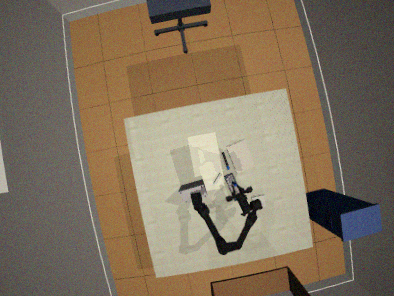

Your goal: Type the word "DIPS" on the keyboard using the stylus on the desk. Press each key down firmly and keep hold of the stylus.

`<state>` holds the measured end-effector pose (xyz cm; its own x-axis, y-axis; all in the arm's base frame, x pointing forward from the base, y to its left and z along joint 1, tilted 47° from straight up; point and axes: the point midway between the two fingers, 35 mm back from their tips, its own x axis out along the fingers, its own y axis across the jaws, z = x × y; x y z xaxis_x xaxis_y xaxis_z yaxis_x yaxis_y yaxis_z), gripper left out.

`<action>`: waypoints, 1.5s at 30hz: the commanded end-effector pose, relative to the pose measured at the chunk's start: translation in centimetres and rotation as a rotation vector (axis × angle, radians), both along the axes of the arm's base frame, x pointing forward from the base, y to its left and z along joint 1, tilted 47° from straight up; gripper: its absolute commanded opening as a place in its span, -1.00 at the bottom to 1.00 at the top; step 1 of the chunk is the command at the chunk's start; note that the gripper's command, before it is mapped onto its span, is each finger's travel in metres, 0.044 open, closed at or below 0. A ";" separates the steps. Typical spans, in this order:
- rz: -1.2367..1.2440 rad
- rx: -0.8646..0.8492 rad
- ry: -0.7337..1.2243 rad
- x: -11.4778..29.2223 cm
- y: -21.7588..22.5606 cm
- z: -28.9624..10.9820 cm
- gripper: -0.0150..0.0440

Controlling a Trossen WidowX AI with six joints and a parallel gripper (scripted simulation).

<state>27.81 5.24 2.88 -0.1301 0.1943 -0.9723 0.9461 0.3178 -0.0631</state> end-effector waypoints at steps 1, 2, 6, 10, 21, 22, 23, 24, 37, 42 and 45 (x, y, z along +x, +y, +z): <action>-0.005 0.006 0.021 -0.9 1.6 -2.0 -0.49; -0.005 0.006 0.021 -1.0 1.9 -2.2 -0.49; -0.005 0.007 0.021 -1.0 1.9 -2.4 -0.49; -0.005 0.006 0.021 -0.8 1.1 -3.1 -0.49; -0.005 0.006 0.021 -0.7 0.4 -3.8 -0.31; -0.005 0.006 0.021 -0.7 0.3 -3.8 -0.22; -0.005 0.006 0.021 -0.7 0.3 -3.8 -0.22; -0.005 0.006 0.021 -0.7 0.3 -3.8 -0.22; -0.005 0.005 0.021 -0.7 0.1 -4.0 -0.22; -0.005 0.005 0.021 -0.7 0.0 -4.1 -0.22; -0.005 0.005 0.021 -0.6 0.0 -4.1 -0.22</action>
